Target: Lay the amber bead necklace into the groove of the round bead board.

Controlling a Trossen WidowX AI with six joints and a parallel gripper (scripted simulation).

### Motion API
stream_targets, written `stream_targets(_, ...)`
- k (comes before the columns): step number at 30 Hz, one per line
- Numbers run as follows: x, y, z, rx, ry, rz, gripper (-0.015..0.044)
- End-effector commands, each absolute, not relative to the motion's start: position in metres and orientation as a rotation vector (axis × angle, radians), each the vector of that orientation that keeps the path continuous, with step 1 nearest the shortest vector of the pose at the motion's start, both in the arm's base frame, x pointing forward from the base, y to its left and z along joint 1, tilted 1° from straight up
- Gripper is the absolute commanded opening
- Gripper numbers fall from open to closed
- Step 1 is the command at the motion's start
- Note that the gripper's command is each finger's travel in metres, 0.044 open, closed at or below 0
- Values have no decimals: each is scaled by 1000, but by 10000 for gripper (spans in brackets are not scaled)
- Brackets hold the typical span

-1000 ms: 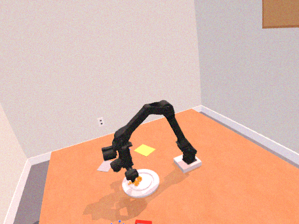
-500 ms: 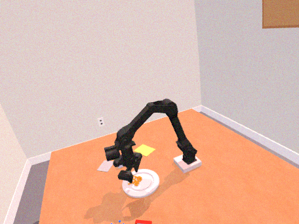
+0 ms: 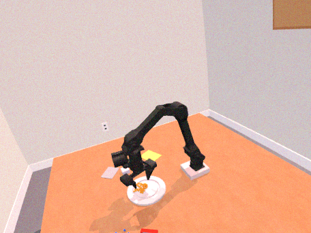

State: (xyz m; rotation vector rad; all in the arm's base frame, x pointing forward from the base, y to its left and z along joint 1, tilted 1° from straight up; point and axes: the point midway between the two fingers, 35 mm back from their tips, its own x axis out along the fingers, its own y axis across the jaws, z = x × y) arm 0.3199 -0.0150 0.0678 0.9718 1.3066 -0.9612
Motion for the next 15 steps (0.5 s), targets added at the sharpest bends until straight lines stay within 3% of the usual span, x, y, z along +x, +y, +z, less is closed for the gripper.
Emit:
stream_targets(1, 319, -13, 69, 1000, 1298, -985, 380)
stream_targets(15, 320, -14, 56, 993, 1296, -980, 380)
